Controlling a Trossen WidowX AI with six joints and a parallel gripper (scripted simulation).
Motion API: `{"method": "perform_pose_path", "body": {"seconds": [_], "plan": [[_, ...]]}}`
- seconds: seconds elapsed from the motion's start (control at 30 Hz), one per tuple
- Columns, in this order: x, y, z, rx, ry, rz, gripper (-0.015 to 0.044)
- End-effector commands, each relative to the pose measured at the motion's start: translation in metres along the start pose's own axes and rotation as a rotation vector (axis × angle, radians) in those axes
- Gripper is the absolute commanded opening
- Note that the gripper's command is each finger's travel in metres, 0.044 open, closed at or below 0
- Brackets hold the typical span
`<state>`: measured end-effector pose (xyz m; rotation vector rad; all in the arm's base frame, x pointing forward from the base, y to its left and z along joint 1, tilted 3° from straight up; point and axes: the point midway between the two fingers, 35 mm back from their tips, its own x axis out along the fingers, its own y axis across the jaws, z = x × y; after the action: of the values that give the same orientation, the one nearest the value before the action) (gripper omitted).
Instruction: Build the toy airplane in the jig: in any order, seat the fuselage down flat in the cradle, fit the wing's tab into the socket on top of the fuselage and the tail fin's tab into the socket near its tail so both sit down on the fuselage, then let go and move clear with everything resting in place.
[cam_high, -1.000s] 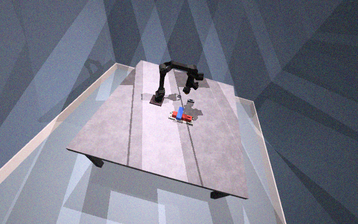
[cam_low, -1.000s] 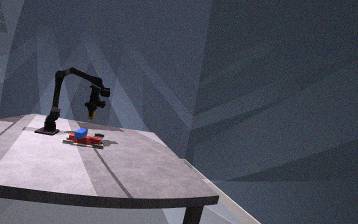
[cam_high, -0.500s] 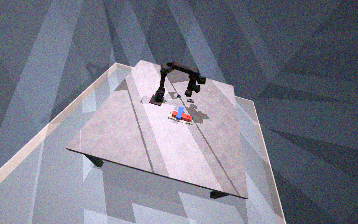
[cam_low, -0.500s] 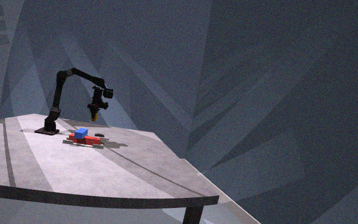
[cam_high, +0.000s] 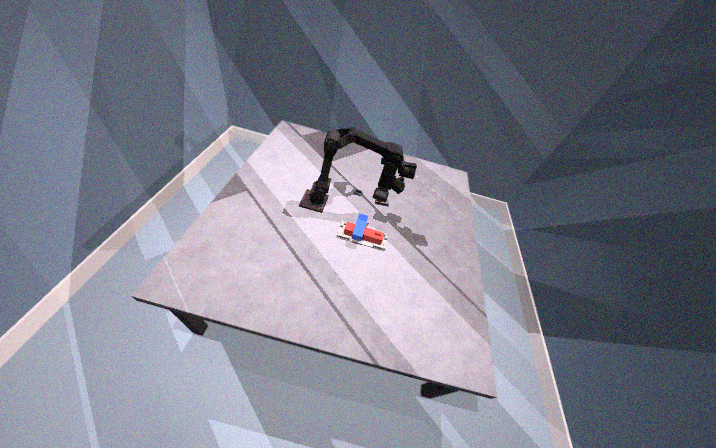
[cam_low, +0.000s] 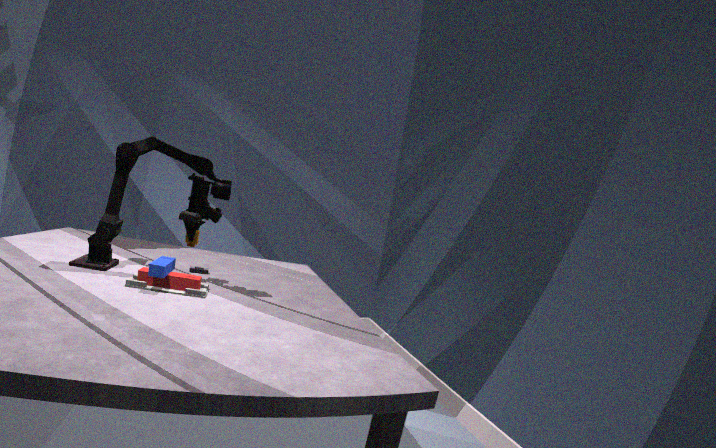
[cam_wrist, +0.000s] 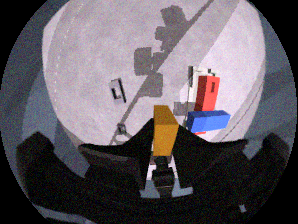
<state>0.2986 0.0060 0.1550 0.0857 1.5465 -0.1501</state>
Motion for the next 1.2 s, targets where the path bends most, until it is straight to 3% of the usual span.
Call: {"method": "perform_pose_path", "body": {"seconds": [0.0, 1.17], "plan": [[0.000, -0.009, 0.007, -0.007, -0.009, -0.004, 0.0000], [0.019, -0.109, 0.042, -0.036, -0.009, -0.019, 0.0000]]}}
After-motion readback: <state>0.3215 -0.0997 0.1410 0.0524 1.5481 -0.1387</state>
